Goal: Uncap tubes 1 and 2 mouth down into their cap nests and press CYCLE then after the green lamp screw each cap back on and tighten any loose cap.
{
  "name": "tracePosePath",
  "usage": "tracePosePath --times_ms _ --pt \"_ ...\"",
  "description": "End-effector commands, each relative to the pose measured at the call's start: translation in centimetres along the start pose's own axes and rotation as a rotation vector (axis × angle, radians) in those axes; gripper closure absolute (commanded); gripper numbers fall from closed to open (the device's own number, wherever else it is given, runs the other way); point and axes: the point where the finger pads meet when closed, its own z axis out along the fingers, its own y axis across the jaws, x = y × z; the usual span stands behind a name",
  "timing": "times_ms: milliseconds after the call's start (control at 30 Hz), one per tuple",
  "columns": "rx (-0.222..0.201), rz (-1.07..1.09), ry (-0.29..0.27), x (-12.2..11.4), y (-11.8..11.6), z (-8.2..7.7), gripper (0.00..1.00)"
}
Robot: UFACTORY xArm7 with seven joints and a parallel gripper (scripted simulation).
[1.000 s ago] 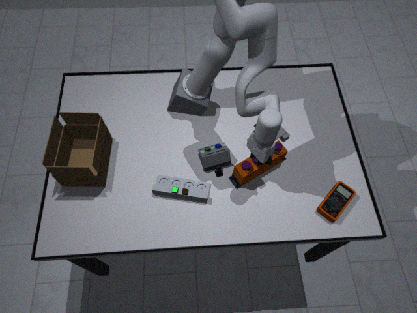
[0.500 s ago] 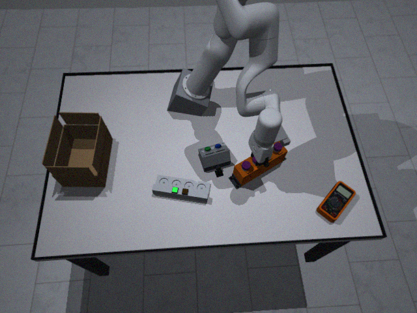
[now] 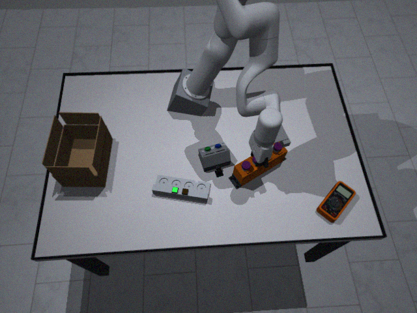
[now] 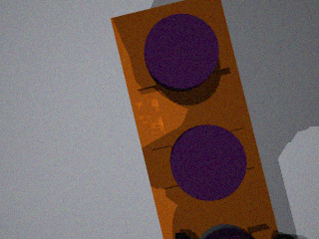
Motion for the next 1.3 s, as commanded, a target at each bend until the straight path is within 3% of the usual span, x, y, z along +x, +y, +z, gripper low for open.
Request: tracePosePath --times_ms 0,400,500,600,700,900,1200,1267 --pt "-0.004 0.001 0.001 0.0 0.2 -0.7 0.54" --pt "-0.004 0.000 0.001 0.0 0.2 -4.3 0.54" --pt "-0.004 0.000 0.001 0.0 0.2 -4.6 0.54" --pt "-0.004 0.000 0.001 0.0 0.2 -4.7 0.54" --pt "-0.004 -0.250 0.000 -2.4 0.8 -4.7 0.54" --pt "-0.004 -0.488 -0.001 -5.0 1.4 -4.7 0.54" --pt "-0.004 -0.488 -0.001 -5.0 1.4 -4.7 0.54" --pt "-0.004 -0.488 -0.001 -5.0 1.4 -4.1 0.54"
